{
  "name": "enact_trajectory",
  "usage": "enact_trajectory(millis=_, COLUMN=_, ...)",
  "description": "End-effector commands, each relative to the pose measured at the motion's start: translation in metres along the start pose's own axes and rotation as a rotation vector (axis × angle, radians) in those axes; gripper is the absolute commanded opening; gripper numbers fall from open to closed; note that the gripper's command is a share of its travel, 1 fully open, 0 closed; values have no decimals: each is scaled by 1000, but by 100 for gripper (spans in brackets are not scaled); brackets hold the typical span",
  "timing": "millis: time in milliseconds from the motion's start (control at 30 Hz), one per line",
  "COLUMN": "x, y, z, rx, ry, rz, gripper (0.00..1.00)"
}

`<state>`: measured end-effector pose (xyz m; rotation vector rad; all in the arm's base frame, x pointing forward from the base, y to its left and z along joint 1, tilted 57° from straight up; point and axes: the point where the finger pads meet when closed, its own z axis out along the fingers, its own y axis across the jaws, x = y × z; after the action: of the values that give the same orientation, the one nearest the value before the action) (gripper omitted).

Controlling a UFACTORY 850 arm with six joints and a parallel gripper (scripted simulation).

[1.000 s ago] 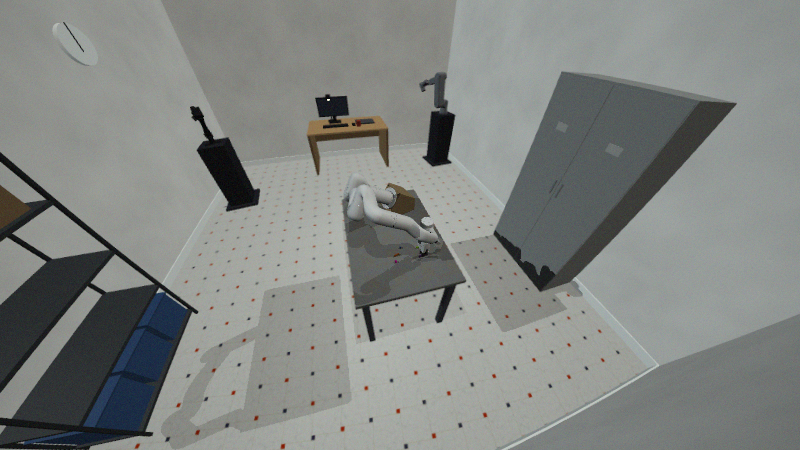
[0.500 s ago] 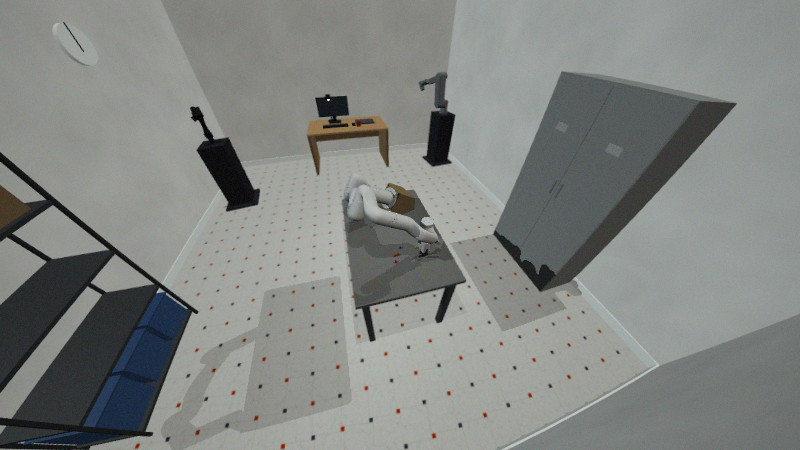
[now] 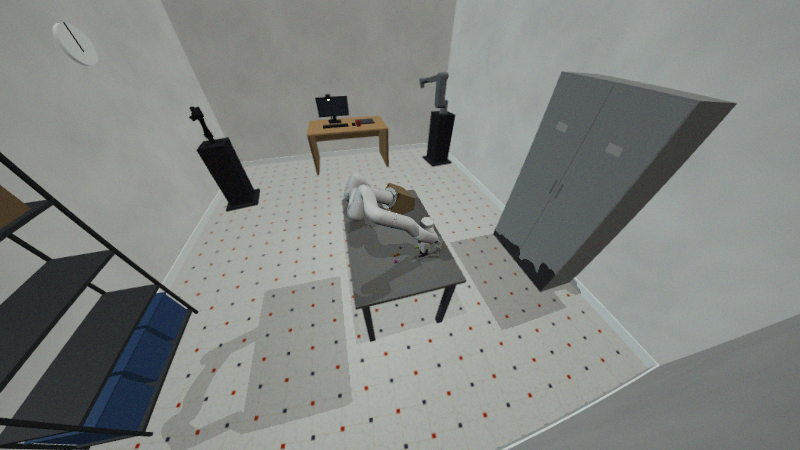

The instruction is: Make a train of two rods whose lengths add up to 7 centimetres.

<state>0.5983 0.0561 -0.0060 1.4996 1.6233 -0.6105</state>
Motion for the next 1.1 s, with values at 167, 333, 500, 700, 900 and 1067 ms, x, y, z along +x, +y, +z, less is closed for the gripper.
enact_trajectory(millis=167, x=0, y=1, z=-1, rx=-1, ry=1, rz=0, gripper=24)
enact_trajectory(millis=333, x=0, y=1, z=-1, rx=-1, ry=1, rz=0, gripper=24)
enact_trajectory(millis=500, x=0, y=1, z=0, rx=-1, ry=1, rz=0, gripper=24)
enact_trajectory(millis=700, x=0, y=1, z=3, rx=-1, ry=1, rz=1, gripper=24)
enact_trajectory(millis=900, x=0, y=1, z=6, rx=-1, ry=1, rz=1, gripper=24)
enact_trajectory(millis=1067, x=0, y=1, z=10, rx=-1, ry=1, rz=1, gripper=24)
